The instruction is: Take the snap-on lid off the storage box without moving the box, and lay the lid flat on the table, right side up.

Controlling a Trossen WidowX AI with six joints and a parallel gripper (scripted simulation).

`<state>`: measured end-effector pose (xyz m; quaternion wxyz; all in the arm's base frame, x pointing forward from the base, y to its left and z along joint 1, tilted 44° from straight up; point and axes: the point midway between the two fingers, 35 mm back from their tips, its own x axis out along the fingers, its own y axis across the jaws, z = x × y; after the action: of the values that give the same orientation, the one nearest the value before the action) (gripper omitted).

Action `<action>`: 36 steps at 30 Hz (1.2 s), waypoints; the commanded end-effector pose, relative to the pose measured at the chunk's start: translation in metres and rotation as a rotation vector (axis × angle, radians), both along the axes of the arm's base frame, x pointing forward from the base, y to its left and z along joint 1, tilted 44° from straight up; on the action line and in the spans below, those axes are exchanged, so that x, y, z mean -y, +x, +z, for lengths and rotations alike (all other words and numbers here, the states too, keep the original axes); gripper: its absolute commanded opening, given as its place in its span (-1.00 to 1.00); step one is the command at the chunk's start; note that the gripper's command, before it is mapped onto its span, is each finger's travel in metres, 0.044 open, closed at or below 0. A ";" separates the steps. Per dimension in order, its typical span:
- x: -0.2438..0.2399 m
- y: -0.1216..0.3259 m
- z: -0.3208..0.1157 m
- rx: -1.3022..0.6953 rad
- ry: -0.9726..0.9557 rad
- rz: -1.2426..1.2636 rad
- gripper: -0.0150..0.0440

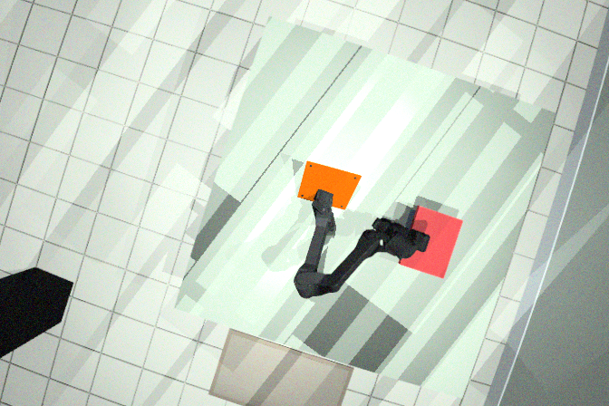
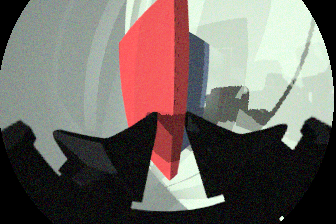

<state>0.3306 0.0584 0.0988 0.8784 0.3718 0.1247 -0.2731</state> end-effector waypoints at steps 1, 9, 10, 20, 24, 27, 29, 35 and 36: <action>-0.002 0.000 0.001 0.003 0.002 0.000 -0.49; -0.003 -0.001 0.002 0.003 0.002 0.000 -0.49; -0.003 -0.001 0.003 0.003 0.002 0.000 -0.49; -0.004 -0.002 0.004 0.003 0.002 0.000 -0.49; -0.005 -0.002 0.005 0.003 0.002 0.000 -0.49; -0.005 -0.002 0.005 0.003 0.002 0.000 -0.49; -0.005 -0.002 0.005 0.003 0.002 0.000 -0.49; -0.006 -0.002 0.006 0.003 0.002 0.000 -0.49; -0.006 -0.002 0.006 0.003 0.002 0.000 -0.49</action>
<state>0.3284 0.0638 0.1042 0.8789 0.3712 0.1247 -0.2723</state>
